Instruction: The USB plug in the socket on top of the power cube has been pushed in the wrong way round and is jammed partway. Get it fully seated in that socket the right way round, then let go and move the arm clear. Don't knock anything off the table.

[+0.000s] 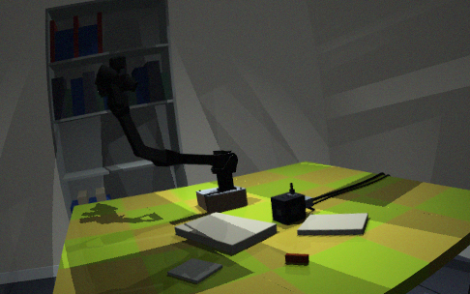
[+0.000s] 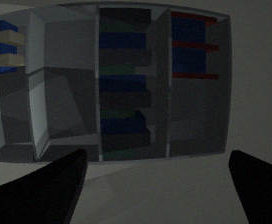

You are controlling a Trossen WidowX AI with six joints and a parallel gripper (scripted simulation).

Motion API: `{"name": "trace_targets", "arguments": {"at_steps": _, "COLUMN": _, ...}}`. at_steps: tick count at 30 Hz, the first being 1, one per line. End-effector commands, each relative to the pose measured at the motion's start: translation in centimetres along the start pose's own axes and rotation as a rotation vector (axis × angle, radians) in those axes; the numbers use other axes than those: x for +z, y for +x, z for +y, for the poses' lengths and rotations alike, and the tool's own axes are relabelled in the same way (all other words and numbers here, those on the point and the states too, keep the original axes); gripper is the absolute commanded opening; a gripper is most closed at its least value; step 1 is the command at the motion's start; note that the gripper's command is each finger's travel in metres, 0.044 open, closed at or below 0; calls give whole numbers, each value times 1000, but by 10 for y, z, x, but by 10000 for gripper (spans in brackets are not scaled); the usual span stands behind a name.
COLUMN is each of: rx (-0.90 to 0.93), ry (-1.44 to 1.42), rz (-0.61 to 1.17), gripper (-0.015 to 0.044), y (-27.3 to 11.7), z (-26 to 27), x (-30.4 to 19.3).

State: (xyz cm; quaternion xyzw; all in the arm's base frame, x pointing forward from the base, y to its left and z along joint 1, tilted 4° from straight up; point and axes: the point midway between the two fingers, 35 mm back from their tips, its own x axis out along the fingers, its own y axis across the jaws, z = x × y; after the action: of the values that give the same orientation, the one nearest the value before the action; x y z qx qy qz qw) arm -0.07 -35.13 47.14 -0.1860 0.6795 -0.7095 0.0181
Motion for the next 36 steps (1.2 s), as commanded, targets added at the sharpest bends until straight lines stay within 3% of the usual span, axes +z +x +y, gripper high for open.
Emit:
{"name": "trace_targets", "arguments": {"at_steps": 1, "rx": -8, "ry": 0, "rz": 12, "gripper": 426, "y": 2, "z": -1, "x": -3}}
{"name": "trace_targets", "arguments": {"at_steps": 4, "rx": -92, "ry": 163, "rz": 187, "gripper": 440, "y": 37, "z": -28, "x": -67}}
{"name": "trace_targets", "arguments": {"at_steps": 10, "rx": -164, "ry": 285, "rz": 338, "gripper": 440, "y": 58, "z": -54, "x": -134}}
{"name": "trace_targets", "arguments": {"at_steps": 19, "rx": -418, "ry": 774, "rz": 657, "gripper": 440, "y": 58, "z": -89, "x": -292}}
{"name": "trace_targets", "arguments": {"at_steps": 30, "rx": -858, "ry": 1203, "rz": 993, "gripper": 440, "y": -23, "z": -94, "x": -459}}
{"name": "trace_targets", "arguments": {"at_steps": 36, "rx": -1298, "ry": 1443, "rz": 1168, "gripper": 440, "y": -112, "z": -76, "x": -534}}
